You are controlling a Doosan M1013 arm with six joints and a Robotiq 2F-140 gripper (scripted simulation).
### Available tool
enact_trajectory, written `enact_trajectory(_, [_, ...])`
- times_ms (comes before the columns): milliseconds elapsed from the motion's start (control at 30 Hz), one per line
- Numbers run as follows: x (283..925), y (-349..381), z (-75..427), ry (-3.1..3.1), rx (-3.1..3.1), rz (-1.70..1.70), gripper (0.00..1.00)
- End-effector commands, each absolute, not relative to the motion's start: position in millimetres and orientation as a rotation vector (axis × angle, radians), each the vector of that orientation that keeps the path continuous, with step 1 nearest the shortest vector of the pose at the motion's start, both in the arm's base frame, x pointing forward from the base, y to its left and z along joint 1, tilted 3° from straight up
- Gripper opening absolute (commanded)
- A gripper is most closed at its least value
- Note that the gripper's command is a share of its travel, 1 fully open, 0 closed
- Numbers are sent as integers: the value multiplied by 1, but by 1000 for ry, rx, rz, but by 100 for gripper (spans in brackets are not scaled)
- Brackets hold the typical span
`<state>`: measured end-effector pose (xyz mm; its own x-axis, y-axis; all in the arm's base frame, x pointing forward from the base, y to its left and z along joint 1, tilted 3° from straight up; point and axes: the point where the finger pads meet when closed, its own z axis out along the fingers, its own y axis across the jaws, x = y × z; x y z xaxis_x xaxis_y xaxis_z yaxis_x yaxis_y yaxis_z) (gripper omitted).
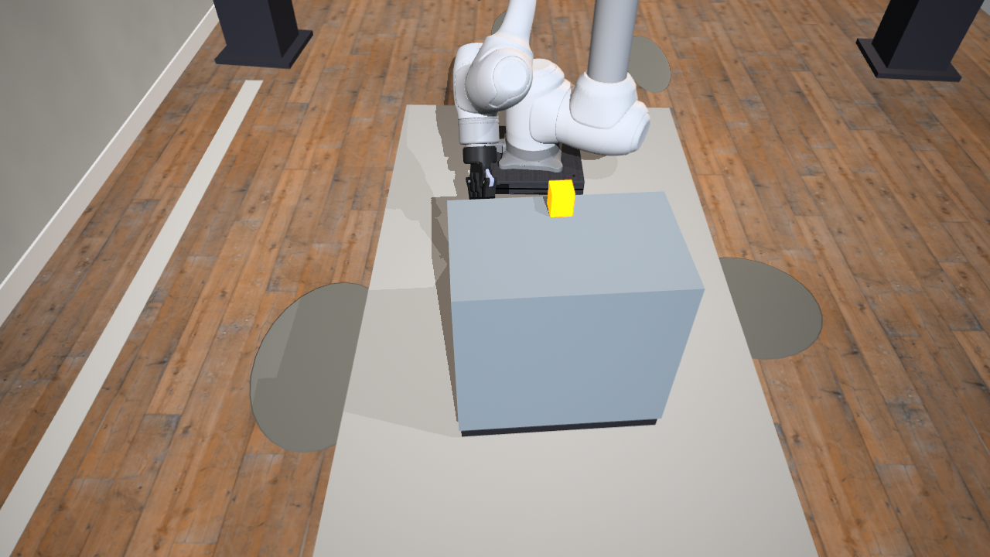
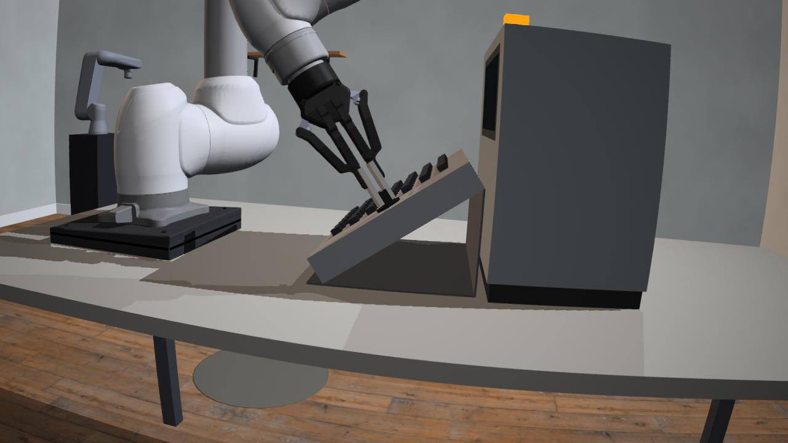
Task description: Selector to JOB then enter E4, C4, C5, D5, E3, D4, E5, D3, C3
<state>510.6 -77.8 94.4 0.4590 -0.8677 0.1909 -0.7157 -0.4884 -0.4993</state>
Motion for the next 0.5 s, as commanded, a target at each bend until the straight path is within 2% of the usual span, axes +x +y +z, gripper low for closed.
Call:
enact_trajectory(0, [511, -78, 94, 1467, -2267, -573, 0])
enact_trajectory(467, [511, -78, 94, 1689, -2067, -505, 0])
